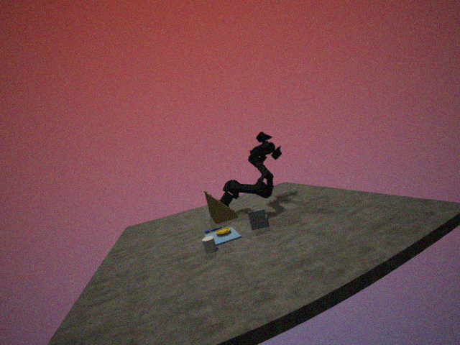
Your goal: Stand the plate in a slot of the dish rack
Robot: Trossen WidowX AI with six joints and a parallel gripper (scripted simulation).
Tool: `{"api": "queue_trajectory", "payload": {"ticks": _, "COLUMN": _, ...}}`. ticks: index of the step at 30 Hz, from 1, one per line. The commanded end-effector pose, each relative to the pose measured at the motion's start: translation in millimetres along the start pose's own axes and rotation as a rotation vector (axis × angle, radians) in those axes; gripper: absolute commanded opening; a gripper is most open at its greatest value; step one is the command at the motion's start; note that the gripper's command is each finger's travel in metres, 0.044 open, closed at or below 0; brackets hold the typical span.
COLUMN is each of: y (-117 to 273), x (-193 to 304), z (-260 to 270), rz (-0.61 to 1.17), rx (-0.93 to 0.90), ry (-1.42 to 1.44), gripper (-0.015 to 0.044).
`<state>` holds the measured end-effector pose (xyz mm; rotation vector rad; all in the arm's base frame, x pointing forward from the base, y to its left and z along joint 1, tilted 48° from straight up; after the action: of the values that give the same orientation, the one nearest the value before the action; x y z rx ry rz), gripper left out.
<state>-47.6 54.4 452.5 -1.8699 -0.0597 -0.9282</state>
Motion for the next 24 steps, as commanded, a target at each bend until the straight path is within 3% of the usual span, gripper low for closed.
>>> {"api": "queue_trajectory", "payload": {"ticks": 1, "y": 0, "x": 0, "z": -1, "rz": -0.002, "rx": 0.003, "ry": 0.003, "gripper": 0.04}}
{"api": "queue_trajectory", "payload": {"ticks": 24, "y": -8, "x": -36, "z": -107, "rz": -0.08, "rx": 0.517, "ry": 0.429, "gripper": 0.04}}
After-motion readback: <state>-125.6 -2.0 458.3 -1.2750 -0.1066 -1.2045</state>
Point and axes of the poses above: the point midway between the two fingers, 35 mm back from their tips, its own y axis back along the fingers, its own z axis across the jaws, x = y × z, the point moved 4 cm from there along y, back along the fingers, and after that the axes turned 10 degrees about y, right-handed, at the moved point
